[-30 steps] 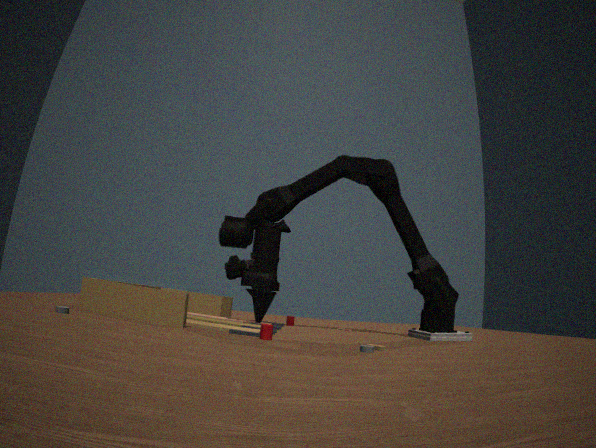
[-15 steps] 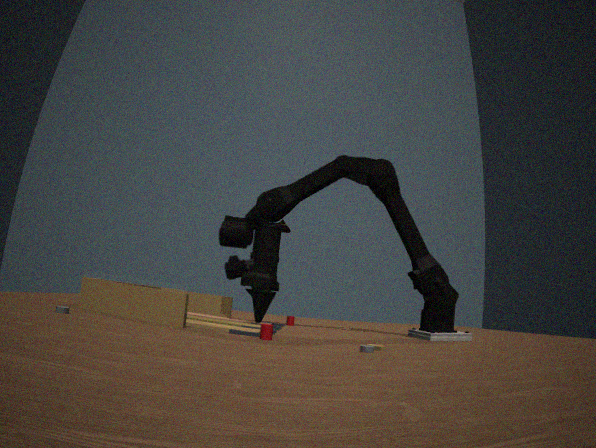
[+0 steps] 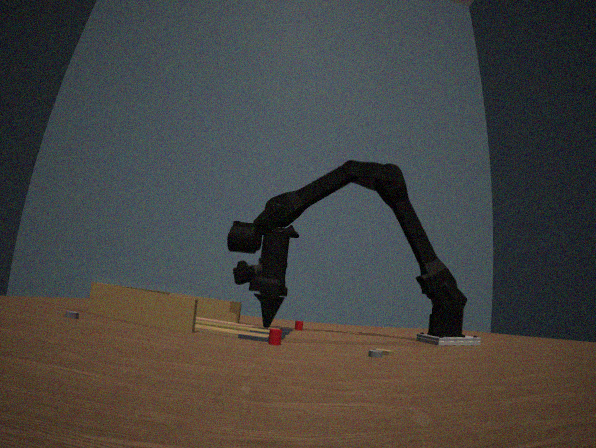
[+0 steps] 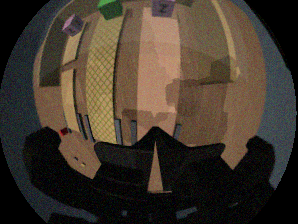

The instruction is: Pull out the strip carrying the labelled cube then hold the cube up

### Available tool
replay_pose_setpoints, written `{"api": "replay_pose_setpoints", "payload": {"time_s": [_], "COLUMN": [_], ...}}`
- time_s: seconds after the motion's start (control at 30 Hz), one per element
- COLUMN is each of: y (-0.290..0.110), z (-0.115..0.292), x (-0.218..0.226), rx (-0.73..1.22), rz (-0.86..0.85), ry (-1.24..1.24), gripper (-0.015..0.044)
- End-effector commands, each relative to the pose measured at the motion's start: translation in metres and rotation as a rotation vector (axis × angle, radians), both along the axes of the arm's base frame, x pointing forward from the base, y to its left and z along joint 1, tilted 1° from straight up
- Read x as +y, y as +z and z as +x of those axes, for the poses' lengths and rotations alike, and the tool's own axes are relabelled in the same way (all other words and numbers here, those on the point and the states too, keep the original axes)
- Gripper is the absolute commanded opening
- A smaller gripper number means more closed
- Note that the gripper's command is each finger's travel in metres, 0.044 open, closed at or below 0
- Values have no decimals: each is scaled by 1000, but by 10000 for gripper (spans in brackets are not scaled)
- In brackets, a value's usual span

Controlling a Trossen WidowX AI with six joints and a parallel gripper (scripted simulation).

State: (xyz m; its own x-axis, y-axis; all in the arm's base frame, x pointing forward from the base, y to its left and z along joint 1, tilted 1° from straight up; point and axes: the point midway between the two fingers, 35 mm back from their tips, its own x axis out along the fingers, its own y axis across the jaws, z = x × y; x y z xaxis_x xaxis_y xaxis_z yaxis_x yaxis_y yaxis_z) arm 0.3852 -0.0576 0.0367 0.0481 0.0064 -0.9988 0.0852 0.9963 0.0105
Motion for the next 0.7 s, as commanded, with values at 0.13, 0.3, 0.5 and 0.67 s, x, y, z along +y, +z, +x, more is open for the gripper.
{"api": "replay_pose_setpoints", "payload": {"time_s": [0.13, 0.3, 0.5, 0.67], "y": [-4, -5, -6, -6], "z": [-11, -19, -28, -35], "x": [1, 2, 3, 4], "rx": [5, 5, 6, 7], "rz": [-3, -3, -3, -2], "ry": [3, 3, 3, 3], "gripper": [0, 0, 0, 0]}}
